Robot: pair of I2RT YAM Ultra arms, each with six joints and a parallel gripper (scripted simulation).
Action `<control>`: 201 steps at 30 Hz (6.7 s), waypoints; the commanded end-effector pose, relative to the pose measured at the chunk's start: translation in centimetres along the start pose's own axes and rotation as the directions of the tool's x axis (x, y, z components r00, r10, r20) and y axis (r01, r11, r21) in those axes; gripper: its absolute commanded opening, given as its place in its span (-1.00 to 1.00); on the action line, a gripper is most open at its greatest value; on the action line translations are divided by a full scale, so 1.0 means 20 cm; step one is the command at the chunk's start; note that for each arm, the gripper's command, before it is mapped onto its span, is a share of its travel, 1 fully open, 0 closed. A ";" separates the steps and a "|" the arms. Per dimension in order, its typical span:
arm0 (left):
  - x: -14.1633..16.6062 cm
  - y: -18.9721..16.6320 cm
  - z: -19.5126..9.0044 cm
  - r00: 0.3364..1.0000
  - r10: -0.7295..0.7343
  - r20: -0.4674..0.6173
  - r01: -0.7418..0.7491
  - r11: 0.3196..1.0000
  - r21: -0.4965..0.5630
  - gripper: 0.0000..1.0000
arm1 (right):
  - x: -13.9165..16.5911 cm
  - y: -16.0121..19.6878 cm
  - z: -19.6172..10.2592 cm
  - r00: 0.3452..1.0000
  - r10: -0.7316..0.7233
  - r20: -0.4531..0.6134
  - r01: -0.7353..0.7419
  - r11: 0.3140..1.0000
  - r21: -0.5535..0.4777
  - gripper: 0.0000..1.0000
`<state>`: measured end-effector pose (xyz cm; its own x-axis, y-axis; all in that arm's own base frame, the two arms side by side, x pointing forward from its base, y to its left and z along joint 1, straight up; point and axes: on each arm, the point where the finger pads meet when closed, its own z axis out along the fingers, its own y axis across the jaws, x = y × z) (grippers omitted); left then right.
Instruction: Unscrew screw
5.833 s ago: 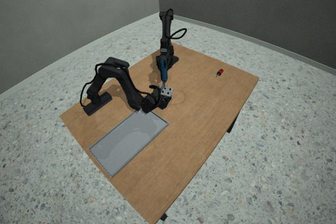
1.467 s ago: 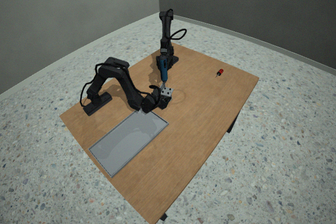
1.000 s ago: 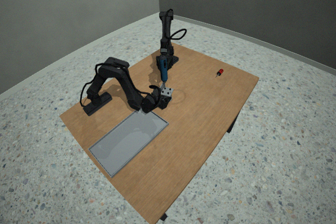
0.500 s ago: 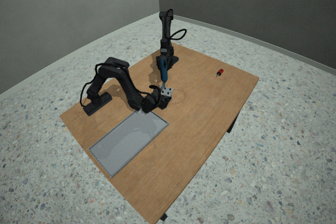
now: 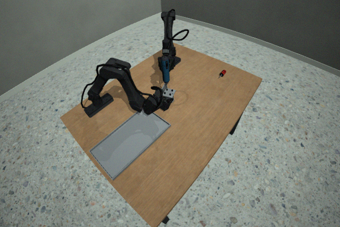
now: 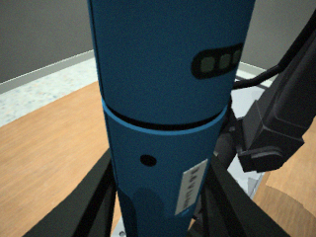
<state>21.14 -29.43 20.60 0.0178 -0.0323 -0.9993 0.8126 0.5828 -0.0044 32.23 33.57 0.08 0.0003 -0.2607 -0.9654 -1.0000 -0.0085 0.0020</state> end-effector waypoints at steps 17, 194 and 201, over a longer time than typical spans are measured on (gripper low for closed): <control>-0.01 0.00 -0.01 0.999 -0.002 0.034 0.002 1.000 0.001 -0.17 | -0.07 -0.02 -0.03 1.000 -0.021 0.021 0.021 1.000 0.007 0.17; -0.38 -0.02 0.01 0.971 -0.007 0.238 0.006 1.000 0.006 -0.17 | -0.07 -0.02 -0.03 1.000 -0.021 0.021 0.021 1.000 0.007 0.17; -0.39 0.00 0.01 0.973 -0.006 0.232 0.005 1.000 0.004 -0.17 | -0.07 -0.02 -0.03 1.000 -0.021 0.021 0.021 1.000 0.007 0.17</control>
<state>21.05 -29.35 21.40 0.0343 -0.0556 -0.9979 0.8126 0.5827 -0.0046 32.28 33.54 0.08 0.0001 -0.2609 -0.9654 -1.0000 -0.0066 0.0017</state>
